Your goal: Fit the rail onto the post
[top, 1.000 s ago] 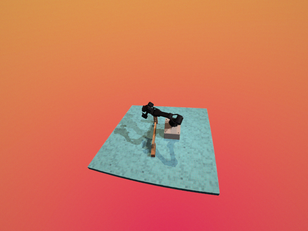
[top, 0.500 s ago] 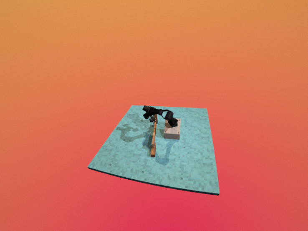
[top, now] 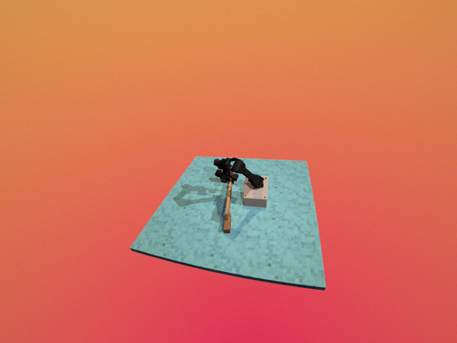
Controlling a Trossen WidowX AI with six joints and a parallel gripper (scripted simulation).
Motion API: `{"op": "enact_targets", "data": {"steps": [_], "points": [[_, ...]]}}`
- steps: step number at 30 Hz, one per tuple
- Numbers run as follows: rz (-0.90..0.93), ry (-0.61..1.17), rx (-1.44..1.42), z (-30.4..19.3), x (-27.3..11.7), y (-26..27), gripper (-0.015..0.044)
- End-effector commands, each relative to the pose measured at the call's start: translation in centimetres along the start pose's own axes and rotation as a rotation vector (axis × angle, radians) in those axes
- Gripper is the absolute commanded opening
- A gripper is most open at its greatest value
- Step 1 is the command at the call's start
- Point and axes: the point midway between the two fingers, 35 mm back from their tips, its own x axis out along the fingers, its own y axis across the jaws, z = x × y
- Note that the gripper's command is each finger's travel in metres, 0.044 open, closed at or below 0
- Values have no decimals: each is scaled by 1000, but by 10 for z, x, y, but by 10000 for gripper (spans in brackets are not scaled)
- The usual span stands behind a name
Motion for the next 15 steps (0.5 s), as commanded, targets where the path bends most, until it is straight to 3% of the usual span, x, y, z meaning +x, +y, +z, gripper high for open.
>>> {"op": "enact_targets", "data": {"steps": [1,15], "points": [[118,-220,-301,4,28,23,440],[118,-219,-301,2,35,21,440]]}}
